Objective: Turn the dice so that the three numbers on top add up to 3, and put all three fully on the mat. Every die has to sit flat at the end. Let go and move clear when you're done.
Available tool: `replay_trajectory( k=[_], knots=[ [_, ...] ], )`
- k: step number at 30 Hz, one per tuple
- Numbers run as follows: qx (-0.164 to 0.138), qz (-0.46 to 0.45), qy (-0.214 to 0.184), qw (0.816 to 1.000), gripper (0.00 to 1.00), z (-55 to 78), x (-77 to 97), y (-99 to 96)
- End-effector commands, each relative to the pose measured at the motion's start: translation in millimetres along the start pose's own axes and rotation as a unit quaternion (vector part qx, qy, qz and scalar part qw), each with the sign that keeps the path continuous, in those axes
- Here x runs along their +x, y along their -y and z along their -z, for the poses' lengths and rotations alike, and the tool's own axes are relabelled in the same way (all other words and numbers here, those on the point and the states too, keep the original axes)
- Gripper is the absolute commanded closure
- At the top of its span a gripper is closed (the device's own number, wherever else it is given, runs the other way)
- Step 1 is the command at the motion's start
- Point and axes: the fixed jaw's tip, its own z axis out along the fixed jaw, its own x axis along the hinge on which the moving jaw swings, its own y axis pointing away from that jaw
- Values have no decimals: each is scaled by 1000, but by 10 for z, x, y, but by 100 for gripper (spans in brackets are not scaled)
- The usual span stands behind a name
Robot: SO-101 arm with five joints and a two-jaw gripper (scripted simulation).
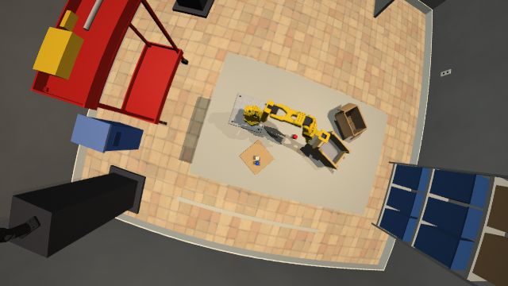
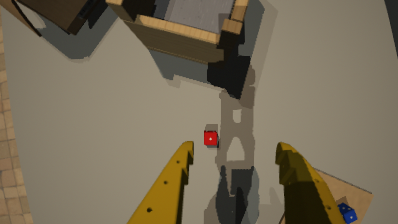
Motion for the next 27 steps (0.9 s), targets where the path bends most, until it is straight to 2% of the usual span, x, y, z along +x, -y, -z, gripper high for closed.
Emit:
replay_trajectory(
  k=[1, 10, 21, 24, 27],
  knots=[
    [-1, 0, -37, 999, 72, 30, 37, -31],
    [0, -1, -67, 998, 72, 74, 96, -32],
    [0, -1, -72, 997, 72, 78, 105, -32],
    [1, -1, -80, 997, 72, 44, 122, -31],
    [3, -1, -102, 995, 72, -43, 170, -29]
  ],
)
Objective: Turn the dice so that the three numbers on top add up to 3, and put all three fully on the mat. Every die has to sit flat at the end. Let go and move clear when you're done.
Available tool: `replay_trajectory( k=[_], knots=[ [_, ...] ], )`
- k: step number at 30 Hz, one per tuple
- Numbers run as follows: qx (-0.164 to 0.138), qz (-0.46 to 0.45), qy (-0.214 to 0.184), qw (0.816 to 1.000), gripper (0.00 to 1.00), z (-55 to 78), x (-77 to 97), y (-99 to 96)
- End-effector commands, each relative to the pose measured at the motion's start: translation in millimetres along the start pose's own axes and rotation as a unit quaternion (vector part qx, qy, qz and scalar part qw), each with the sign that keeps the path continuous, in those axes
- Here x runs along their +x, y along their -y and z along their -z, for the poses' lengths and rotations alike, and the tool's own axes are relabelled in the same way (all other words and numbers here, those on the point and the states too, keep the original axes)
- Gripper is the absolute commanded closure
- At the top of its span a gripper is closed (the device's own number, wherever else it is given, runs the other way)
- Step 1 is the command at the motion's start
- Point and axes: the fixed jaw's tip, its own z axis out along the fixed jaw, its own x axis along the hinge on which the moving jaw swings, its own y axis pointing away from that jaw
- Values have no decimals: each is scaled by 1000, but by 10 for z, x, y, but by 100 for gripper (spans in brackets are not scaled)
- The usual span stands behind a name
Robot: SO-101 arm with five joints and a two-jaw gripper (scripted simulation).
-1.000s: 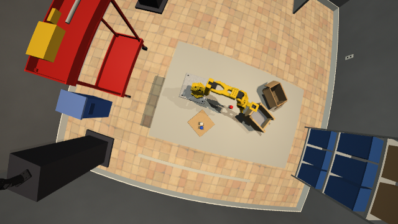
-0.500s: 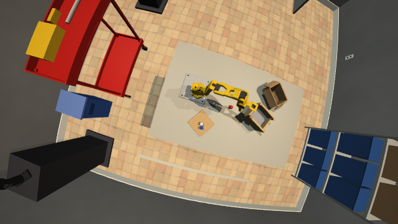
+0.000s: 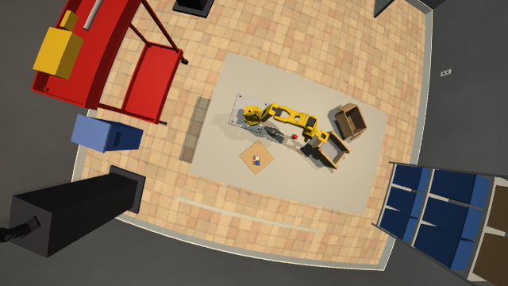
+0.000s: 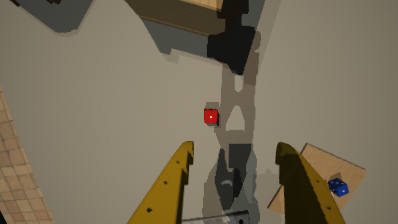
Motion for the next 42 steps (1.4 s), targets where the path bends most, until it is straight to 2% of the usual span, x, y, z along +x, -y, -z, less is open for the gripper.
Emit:
replay_trajectory(
  k=[1, 7, 9, 14, 18, 23, 26, 27, 42],
  knots=[
    [0, 0, -33, 999, 72, -125, 53, -25],
    [6, 1, -117, 993, 72, -471, 226, -14],
    [6, 1, -117, 993, 72, -471, 226, -14],
    [11, 1, -188, 982, 72, -742, 419, -1],
    [14, 1, -225, 974, 72, -872, 536, 7],
    [15, 1, -239, 971, 72, -919, 582, 10],
    [15, 1, -239, 971, 72, -919, 582, 10],
    [14, 5, -240, 971, 72, -896, 575, -44],
    [14, 5, -240, 971, 72, -896, 575, -44]
  ],
)
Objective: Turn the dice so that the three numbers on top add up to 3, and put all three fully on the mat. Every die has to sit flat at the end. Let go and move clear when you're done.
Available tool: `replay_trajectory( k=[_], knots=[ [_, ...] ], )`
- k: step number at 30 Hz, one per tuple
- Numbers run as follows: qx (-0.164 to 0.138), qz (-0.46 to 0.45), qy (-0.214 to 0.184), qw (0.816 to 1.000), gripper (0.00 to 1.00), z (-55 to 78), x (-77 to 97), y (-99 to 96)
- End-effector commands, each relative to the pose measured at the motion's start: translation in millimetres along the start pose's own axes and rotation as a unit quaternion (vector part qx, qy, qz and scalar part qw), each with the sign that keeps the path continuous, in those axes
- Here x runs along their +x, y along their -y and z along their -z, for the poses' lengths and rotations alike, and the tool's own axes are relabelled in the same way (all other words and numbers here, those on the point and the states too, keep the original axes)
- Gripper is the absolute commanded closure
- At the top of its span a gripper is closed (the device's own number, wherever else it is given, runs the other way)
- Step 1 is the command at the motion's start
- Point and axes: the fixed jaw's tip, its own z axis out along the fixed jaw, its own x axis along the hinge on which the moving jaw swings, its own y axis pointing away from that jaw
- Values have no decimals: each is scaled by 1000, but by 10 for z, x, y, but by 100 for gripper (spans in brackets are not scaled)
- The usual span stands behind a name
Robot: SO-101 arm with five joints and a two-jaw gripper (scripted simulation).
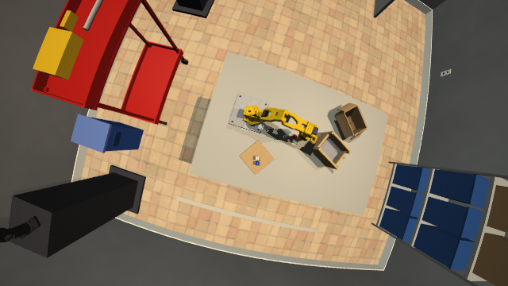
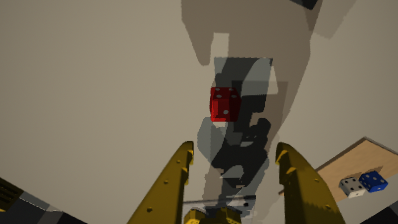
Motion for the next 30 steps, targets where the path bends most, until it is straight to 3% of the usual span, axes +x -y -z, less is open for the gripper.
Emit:
replay_trajectory(
  k=[1, 18, 30],
  knots=[
    [0, 1, -7, 1000, 72, -17, 14, -27],
    [0, 1, -7, 1000, 72, -112, 4, -28],
    [0, 1, -7, 1000, 72, -325, 1, -30]
  ],
)
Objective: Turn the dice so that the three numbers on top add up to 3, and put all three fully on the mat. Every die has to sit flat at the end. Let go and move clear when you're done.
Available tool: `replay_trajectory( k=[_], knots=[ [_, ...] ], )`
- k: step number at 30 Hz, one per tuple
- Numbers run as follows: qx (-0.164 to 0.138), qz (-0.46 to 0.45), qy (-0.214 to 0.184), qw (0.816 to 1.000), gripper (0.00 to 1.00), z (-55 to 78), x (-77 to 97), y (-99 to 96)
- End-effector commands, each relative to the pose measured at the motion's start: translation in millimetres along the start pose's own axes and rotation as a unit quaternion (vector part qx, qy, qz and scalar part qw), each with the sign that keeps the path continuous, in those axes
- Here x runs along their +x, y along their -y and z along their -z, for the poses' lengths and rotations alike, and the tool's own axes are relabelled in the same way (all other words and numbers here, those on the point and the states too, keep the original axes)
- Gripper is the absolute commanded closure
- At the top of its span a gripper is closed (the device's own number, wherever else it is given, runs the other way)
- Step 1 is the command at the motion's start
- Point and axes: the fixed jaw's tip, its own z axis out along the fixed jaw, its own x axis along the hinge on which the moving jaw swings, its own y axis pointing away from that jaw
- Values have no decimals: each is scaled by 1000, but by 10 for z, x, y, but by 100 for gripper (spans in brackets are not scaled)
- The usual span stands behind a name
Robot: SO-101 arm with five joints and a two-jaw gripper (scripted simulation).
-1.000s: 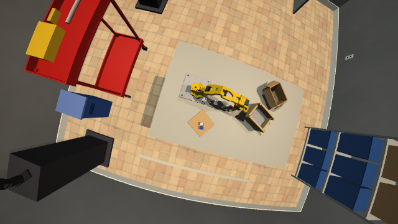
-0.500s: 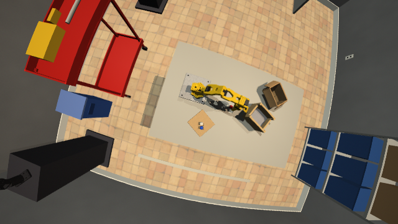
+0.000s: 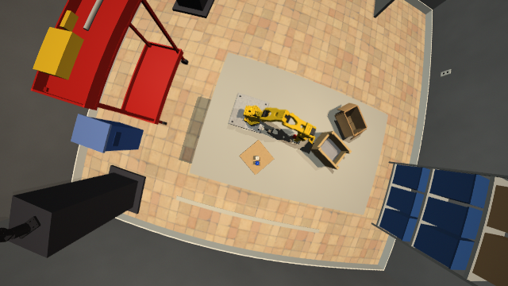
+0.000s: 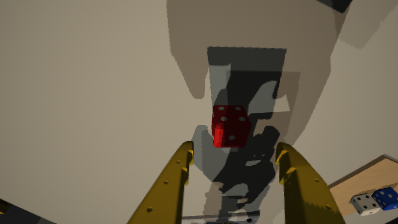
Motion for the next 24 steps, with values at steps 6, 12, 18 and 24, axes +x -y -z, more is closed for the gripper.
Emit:
replay_trajectory(
  k=[6, 12, 18, 24],
  knots=[
    [0, 1, -6, 1000, 72, -153, 20, -28],
    [0, 1, -6, 1000, 72, -213, 27, -28],
    [0, 1, -6, 1000, 72, -232, 29, -27],
    [0, 1, -6, 1000, 72, -232, 29, -27]
  ],
)
